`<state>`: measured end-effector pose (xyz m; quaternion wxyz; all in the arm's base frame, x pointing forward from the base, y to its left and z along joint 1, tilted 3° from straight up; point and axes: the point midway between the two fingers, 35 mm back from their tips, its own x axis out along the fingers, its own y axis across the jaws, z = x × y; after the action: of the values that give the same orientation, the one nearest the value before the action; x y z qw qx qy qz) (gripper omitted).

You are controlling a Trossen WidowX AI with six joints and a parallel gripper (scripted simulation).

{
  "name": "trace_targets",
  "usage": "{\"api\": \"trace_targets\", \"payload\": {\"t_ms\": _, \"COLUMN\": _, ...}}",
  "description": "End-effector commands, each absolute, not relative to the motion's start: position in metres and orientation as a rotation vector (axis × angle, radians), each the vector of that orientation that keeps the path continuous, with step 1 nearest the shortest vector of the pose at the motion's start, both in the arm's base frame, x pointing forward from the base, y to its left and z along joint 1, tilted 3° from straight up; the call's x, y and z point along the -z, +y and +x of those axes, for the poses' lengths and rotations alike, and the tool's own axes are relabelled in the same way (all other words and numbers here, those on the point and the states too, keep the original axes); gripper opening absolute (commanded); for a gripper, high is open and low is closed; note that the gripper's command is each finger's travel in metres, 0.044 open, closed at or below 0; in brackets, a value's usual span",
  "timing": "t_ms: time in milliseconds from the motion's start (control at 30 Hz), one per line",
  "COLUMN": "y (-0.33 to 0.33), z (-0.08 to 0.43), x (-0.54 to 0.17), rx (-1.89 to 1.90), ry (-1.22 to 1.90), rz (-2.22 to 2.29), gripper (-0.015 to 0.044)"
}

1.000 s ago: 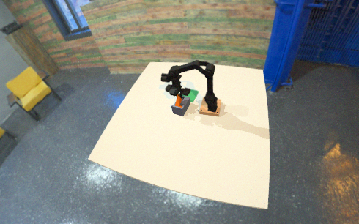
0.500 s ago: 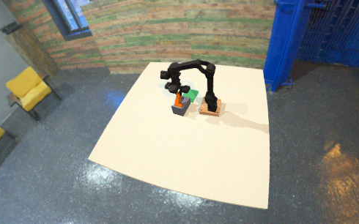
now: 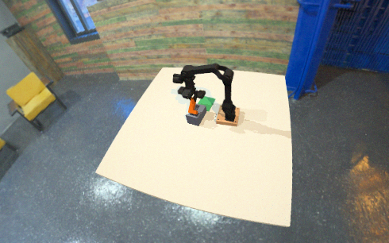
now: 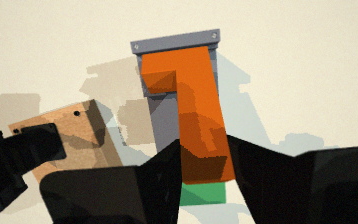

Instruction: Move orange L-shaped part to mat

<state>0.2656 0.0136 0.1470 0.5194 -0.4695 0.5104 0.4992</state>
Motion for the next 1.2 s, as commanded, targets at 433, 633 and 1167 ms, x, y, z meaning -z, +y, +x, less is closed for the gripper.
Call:
{"api": "trace_targets", "payload": {"t_ms": 433, "y": -0.008, "z": 0.264, "x": -0.151, "rx": -1.200, "ry": 1.216, "rz": -1.129, "gripper": 0.0000}}
{"api": "trace_targets", "payload": {"t_ms": 633, "y": -0.032, "z": 0.261, "x": -0.149, "rx": -1.199, "ry": 1.217, "rz": -1.130, "gripper": 0.0000}}
{"api": "trace_targets", "payload": {"t_ms": 1167, "y": -0.099, "z": 0.251, "x": -0.146, "rx": -1.197, "ry": 1.222, "rz": -1.134, "gripper": 0.0000}}
